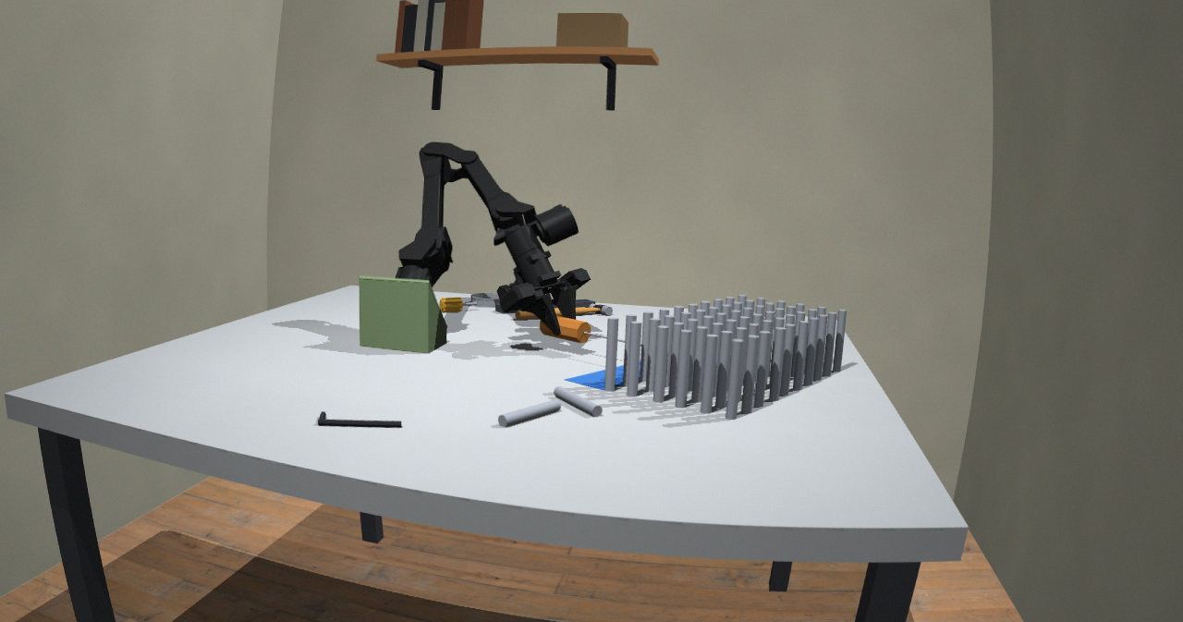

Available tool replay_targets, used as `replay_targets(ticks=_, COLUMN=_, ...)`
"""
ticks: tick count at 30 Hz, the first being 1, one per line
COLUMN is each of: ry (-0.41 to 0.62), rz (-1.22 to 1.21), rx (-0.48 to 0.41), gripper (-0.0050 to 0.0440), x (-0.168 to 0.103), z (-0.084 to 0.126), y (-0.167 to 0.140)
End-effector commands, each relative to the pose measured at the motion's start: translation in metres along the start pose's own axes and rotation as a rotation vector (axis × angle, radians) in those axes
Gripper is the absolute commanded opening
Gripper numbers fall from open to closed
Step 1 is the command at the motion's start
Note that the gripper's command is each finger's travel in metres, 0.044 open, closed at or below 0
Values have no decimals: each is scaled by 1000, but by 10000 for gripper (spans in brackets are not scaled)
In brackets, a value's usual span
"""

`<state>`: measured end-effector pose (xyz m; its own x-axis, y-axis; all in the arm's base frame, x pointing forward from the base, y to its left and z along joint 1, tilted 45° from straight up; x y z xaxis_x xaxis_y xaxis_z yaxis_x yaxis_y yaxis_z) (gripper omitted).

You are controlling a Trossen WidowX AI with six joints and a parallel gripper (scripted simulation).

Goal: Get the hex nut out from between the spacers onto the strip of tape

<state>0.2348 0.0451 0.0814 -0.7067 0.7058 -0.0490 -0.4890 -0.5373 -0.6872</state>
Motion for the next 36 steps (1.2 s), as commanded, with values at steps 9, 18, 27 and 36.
replay_targets(ticks=9, ry=24, rz=15, rx=-22, gripper=-50, x=-19, z=-7, y=-8)
replay_targets(ticks=18, ry=24, rz=16, rx=-23, gripper=-50, x=-30, z=-16, y=-8)
replay_targets(ticks=27, ry=24, rz=16, rx=-23, gripper=-50, x=-40, z=-22, y=-8)
replay_targets(ticks=36, ry=25, rz=17, rx=-24, gripper=-50, x=-50, z=-29, y=-9)
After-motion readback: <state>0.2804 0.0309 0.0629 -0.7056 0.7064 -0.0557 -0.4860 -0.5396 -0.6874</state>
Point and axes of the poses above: the point midway between the two fingers, 35 mm back from their tips, its own z axis back along the fingers, its own y axis across the jaws, x = y × z, the point moved 6 cm from there along z, back along the fingers
